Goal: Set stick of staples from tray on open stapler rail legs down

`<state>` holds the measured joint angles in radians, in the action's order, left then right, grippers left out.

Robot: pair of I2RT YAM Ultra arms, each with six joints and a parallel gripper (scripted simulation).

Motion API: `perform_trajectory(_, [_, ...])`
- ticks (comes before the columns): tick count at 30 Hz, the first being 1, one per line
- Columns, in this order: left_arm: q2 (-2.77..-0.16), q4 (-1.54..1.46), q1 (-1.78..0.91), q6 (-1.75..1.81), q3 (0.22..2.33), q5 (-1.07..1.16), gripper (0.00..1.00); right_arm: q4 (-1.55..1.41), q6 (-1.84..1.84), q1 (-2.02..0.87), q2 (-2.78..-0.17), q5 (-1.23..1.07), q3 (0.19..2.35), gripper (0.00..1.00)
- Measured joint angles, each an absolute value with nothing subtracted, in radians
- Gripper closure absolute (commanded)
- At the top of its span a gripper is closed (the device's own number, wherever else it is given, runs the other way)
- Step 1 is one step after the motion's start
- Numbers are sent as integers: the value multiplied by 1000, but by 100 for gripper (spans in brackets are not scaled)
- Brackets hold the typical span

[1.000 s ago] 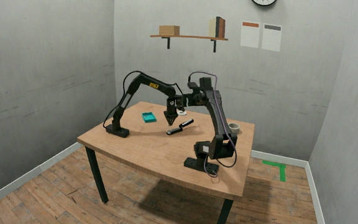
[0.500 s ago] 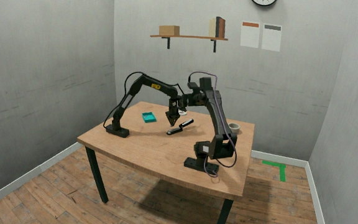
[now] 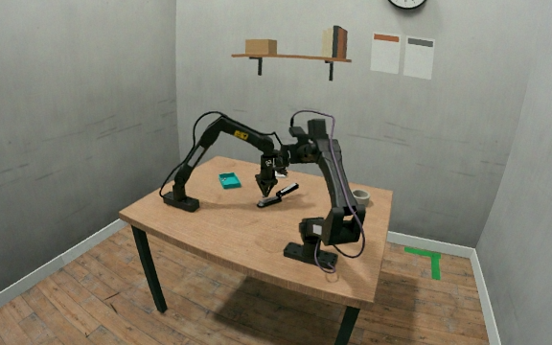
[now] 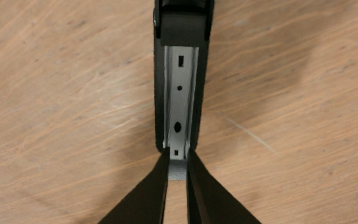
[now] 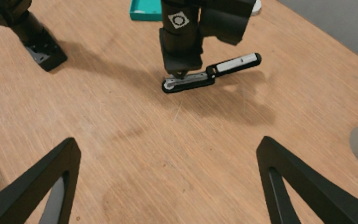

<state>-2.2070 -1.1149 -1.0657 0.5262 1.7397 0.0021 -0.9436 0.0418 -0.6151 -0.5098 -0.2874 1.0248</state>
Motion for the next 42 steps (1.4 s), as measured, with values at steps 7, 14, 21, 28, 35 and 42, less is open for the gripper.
perform_trajectory(7, [-2221,-1114,-1066,527,1734,2,94,-944,42,-615,-510,-287,1025,0])
perform_trajectory(14, [-2222,-1106,-1066,527,1723,2,94,-944,42,-615,-510,-287,1025,0])
perform_trajectory(21, [-2222,-1082,-1066,528,1710,1,94,-944,42,-615,-510,-287,1025,0])
perform_trajectory(28, [-2222,-1063,-1066,529,1698,0,94,-944,42,-615,-510,-287,1025,0])
perform_trajectory(35, [-2221,-1044,-1066,529,1685,-2,94,-944,42,-615,-510,-287,1025,0])
perform_trajectory(42, [-2220,-1041,-1067,530,1684,-3,94,-944,42,-615,-510,-287,1025,0])
